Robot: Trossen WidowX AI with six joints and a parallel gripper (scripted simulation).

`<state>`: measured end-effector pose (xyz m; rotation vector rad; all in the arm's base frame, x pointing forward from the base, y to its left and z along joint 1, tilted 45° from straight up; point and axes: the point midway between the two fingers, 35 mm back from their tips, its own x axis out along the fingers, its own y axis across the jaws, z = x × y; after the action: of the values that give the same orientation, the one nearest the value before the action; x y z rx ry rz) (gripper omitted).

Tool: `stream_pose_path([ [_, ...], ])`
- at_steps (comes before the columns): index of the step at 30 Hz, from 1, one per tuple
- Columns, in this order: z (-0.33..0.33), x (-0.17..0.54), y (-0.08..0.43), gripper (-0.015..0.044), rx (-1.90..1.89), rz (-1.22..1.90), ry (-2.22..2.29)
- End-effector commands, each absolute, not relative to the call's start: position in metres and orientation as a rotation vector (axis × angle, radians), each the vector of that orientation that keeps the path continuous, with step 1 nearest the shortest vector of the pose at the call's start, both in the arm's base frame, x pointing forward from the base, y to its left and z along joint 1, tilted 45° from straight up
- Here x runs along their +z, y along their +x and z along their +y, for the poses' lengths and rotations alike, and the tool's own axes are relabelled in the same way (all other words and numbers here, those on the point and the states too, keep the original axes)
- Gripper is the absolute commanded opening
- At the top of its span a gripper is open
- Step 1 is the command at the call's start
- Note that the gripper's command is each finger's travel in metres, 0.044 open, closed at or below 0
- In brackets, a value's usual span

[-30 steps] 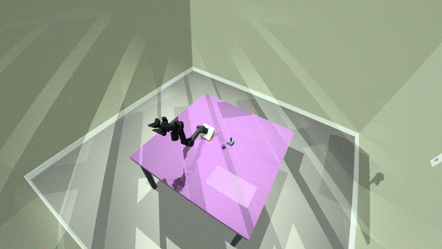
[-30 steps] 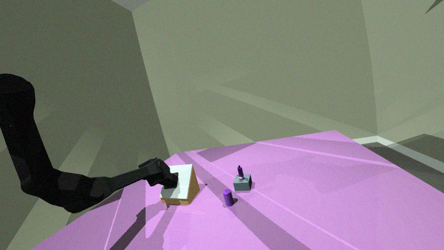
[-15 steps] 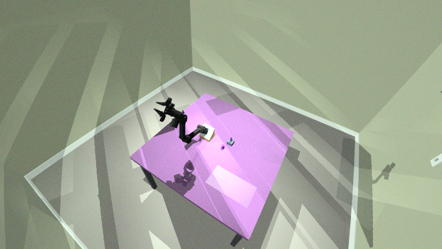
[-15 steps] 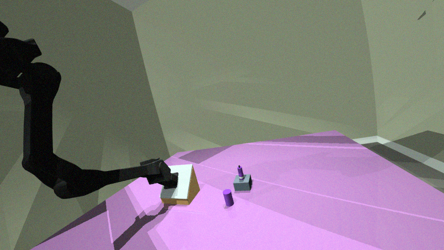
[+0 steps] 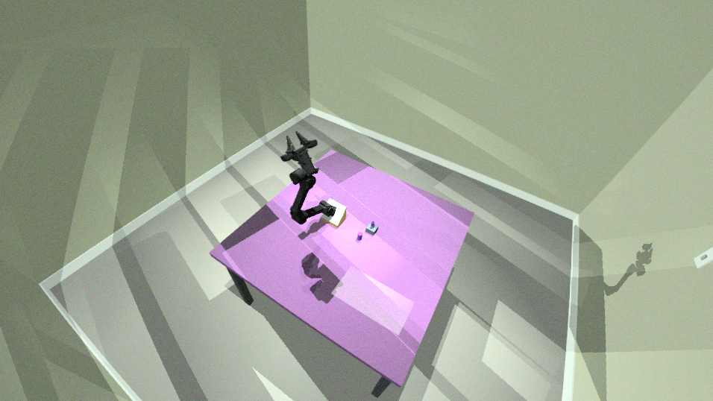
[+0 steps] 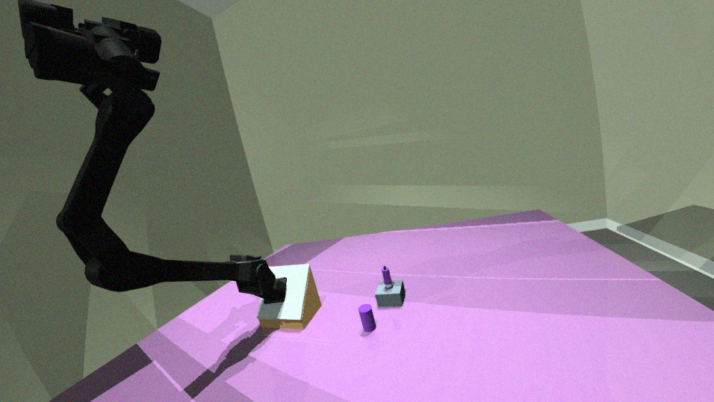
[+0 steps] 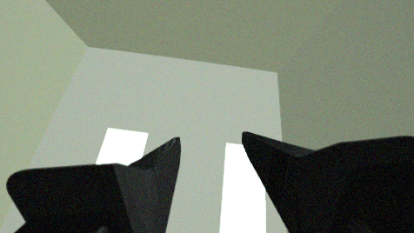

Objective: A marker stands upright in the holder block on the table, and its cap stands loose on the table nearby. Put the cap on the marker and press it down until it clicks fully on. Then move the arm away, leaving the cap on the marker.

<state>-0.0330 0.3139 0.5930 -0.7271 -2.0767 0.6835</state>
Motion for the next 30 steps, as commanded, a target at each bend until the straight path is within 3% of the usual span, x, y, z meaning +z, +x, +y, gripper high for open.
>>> stream_pose_path([
  [1, 0.347, 0.566, 0.001, 0.0249, 0.854, -1.889, -0.808],
  [15, 0.409, 0.432, 0.149, 0.0249, 1.173, -1.014, -1.090],
  [22, 0.396, 0.352, 0.223, 0.0249, 1.179, -0.529, -1.142],
  [30, 0.367, 0.290, 0.268, 0.0249, 1.130, -0.174, -1.172],
])
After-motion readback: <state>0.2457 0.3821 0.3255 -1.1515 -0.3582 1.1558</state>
